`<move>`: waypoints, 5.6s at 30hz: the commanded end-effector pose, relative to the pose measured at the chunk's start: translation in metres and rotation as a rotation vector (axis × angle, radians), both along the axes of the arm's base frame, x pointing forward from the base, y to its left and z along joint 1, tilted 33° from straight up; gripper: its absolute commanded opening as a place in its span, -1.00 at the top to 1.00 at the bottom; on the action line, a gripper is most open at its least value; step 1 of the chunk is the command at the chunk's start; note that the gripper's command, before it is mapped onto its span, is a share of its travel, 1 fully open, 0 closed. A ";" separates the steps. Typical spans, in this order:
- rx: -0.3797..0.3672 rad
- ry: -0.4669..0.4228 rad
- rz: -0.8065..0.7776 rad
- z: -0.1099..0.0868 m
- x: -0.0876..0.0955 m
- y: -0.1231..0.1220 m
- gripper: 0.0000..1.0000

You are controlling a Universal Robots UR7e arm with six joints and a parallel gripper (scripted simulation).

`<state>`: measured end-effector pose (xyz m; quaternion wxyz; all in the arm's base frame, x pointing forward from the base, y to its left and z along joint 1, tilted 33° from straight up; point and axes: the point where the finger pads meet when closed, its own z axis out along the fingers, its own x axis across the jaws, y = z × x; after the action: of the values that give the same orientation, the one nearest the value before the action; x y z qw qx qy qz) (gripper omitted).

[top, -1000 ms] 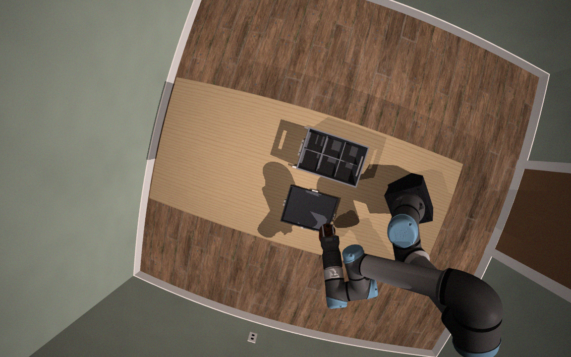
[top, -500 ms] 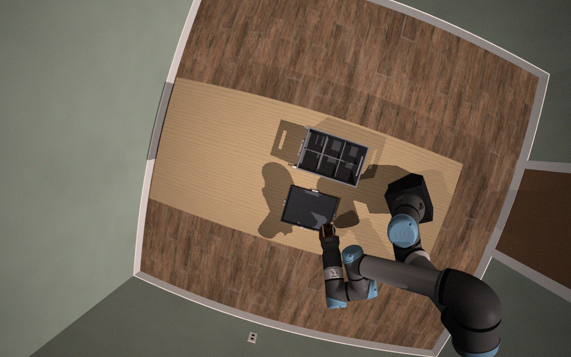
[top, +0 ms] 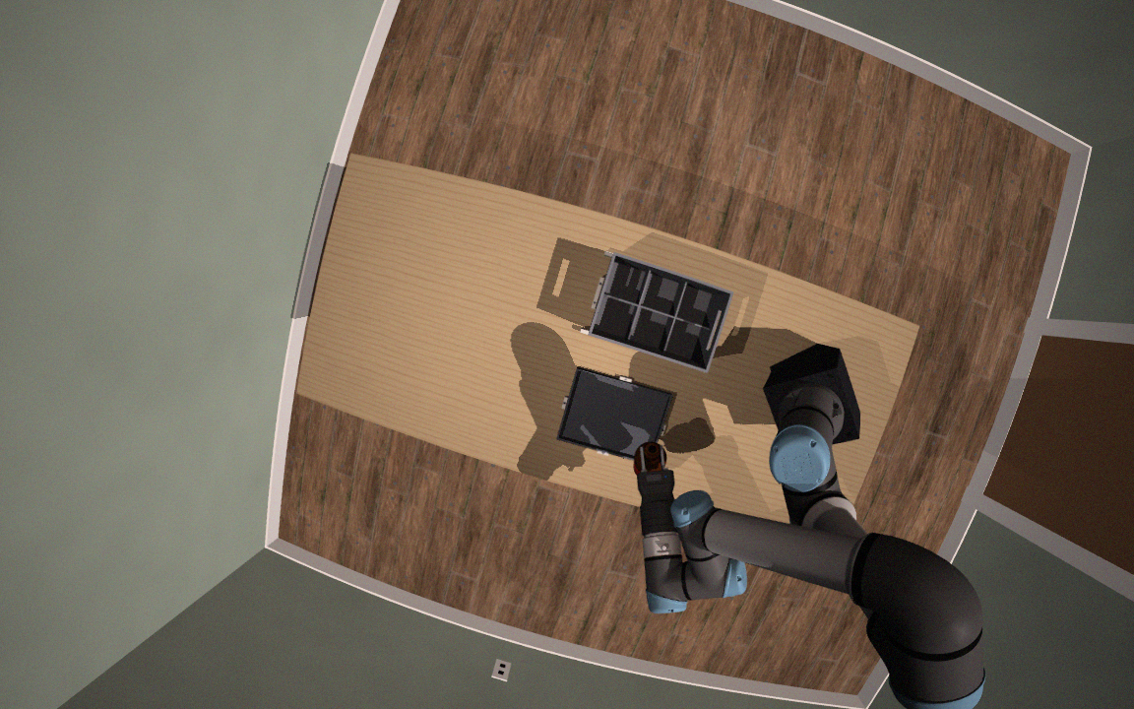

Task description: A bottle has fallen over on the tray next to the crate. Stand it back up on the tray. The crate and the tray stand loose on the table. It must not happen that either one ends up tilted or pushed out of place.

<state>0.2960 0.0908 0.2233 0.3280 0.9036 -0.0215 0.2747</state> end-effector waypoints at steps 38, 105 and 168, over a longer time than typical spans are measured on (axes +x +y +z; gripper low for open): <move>-0.079 -0.023 -0.038 0.002 0.001 0.002 1.00; -0.226 -0.049 -0.128 0.001 0.001 0.003 1.00; -0.226 -0.049 -0.128 0.004 0.013 -0.008 1.00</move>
<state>0.3060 0.0856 0.2265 0.4446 0.8506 -0.0558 0.2753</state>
